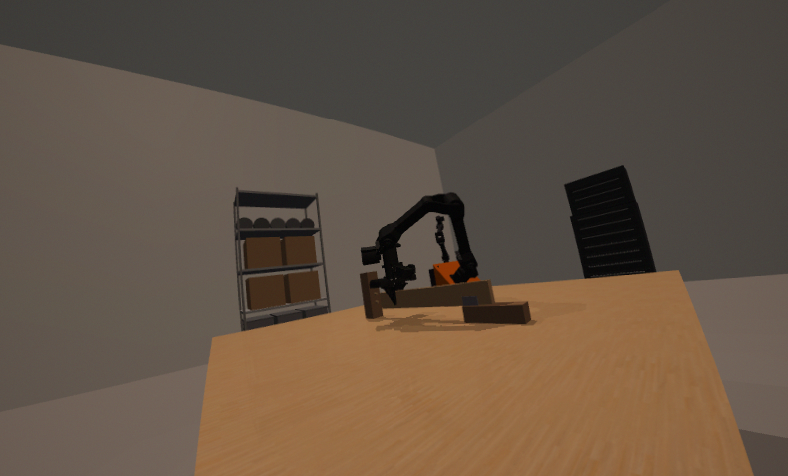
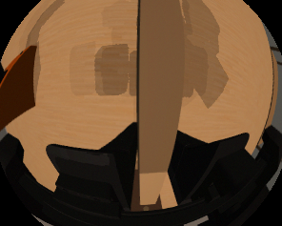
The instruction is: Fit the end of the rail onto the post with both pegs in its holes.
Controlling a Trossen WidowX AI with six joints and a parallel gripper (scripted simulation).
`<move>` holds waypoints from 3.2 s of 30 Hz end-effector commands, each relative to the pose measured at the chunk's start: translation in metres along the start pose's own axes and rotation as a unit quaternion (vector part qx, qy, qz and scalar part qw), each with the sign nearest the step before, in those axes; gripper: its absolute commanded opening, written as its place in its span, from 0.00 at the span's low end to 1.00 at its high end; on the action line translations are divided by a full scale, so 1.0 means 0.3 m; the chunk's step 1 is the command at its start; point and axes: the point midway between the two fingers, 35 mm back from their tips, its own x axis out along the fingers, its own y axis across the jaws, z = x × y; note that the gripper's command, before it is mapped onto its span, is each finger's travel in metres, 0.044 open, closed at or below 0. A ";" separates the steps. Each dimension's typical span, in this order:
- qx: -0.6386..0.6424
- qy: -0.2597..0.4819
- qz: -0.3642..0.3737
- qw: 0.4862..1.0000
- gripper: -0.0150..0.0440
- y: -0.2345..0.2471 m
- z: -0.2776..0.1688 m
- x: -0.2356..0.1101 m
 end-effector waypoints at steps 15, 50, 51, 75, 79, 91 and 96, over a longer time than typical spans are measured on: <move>-0.001 0.001 -0.006 1.000 0.25 -0.007 -0.004 -0.042; -0.001 0.001 -0.006 1.000 0.25 0.001 -0.004 -0.036; -0.001 0.001 -0.006 1.000 0.25 0.001 -0.004 -0.036; -0.001 0.001 -0.006 1.000 0.25 0.002 -0.015 -0.032; -0.001 0.001 -0.006 1.000 0.25 0.001 -0.018 -0.034; -0.001 0.001 -0.006 1.000 0.25 -0.003 -0.029 -0.040; -0.001 0.001 -0.006 1.000 0.25 -0.004 -0.033 -0.042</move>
